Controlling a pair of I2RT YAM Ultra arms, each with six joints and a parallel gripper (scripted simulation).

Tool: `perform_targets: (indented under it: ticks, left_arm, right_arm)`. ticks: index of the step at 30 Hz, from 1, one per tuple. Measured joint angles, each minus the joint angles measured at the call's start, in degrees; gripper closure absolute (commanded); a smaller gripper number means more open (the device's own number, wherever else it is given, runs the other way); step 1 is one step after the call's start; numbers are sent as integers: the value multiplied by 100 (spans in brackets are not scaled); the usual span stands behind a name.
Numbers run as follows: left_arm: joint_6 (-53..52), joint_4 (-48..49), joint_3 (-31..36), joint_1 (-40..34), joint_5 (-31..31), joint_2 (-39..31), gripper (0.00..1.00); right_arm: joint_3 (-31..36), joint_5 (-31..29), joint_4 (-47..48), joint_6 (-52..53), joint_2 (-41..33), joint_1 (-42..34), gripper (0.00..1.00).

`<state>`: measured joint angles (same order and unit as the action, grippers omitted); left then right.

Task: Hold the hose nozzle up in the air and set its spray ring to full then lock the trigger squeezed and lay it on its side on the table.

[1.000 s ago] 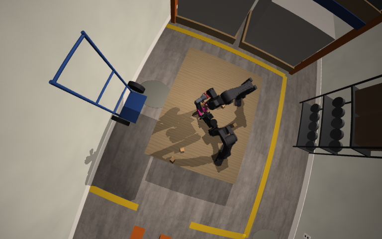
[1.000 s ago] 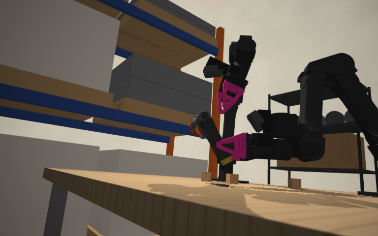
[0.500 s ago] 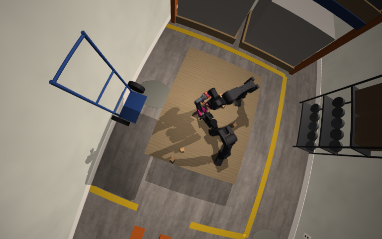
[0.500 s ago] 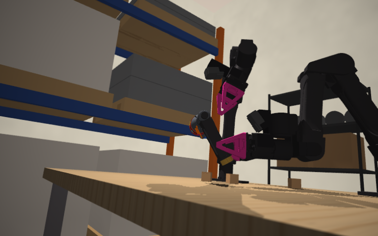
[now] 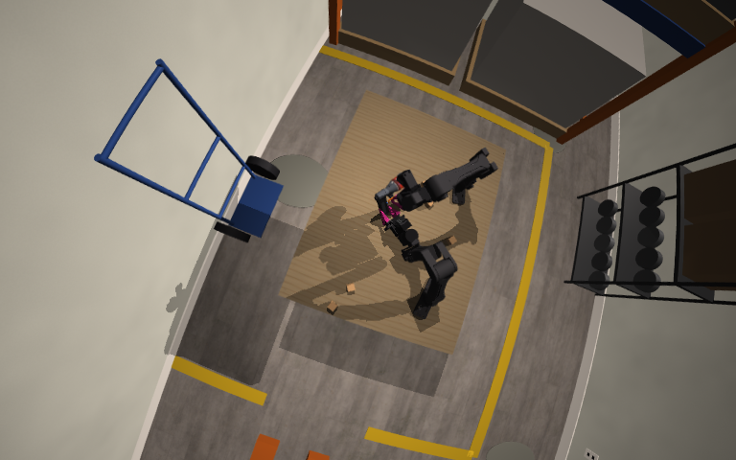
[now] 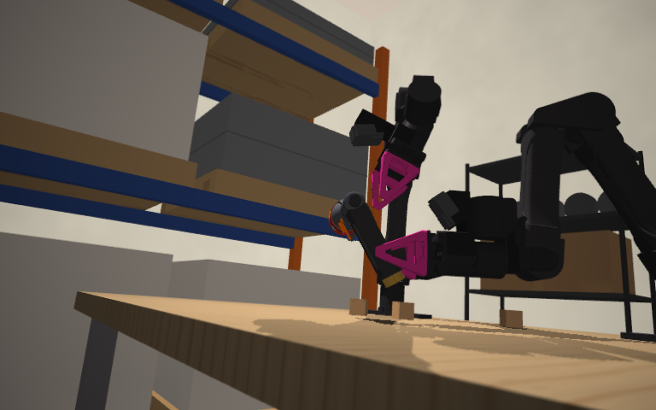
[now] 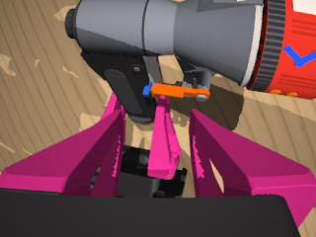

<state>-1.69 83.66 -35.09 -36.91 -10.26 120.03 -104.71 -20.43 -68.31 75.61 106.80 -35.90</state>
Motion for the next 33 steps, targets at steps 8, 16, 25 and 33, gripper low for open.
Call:
perform_targets:
  ticks: [8,16,25,33]
  left_arm:
    - [0,0,0,0,0,0,65]
    - [0,0,0,0,0,0,65]
    - [0,0,0,0,-2,2,65]
    - [-2,-4,0,0,-2,0,65]
  right_arm:
    - [162,26,258,-57,33,59,63]
    - [356,57,483,-111,92,125,63]
    - [442,74,688,-160,157,166,63]
    - [529,79,817,-138,129,131,63]
